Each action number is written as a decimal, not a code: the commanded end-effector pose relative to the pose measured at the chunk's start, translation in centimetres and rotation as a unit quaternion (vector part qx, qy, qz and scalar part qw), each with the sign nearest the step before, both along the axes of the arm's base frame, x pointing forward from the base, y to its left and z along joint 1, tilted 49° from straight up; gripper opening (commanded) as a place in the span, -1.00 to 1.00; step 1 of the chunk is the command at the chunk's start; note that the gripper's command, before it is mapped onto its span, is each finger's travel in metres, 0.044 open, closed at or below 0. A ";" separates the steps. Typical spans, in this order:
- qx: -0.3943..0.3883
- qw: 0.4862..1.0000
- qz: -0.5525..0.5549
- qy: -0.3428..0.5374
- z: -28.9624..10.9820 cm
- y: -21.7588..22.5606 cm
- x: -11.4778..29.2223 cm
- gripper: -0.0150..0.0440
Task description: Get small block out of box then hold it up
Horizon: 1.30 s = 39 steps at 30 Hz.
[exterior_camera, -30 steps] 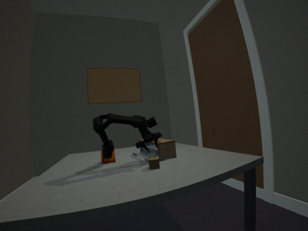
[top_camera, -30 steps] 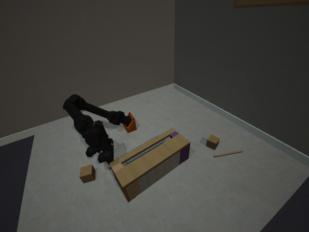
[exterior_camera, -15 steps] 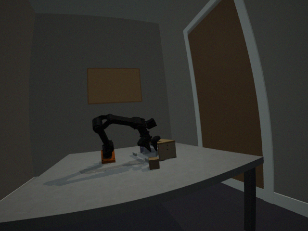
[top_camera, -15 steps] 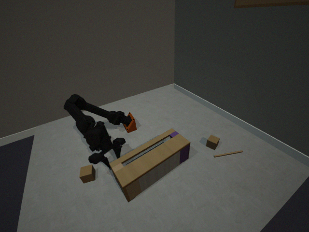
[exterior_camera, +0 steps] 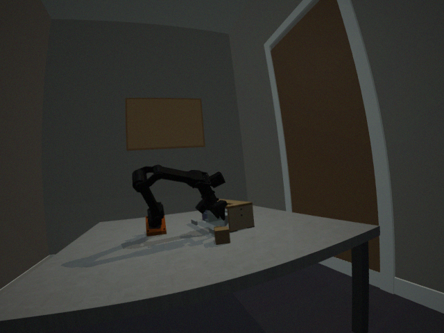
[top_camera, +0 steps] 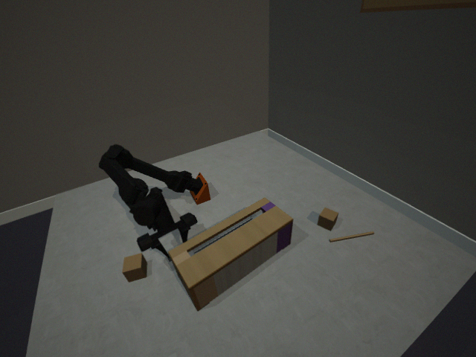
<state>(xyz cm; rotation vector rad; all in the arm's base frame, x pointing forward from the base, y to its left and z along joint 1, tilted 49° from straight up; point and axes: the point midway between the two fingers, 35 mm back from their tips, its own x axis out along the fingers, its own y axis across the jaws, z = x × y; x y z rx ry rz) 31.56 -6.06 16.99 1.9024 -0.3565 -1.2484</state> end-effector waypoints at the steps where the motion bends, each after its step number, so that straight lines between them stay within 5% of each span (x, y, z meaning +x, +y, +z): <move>1: 0.003 1.000 -0.002 0.000 -0.5 -0.4 -0.1 0.47; 35: 0.001 1.000 -0.001 -0.001 -3.9 -4.5 -0.1 0.47; 39: 0.001 1.000 -0.001 -0.001 -3.9 -4.5 -0.1 0.12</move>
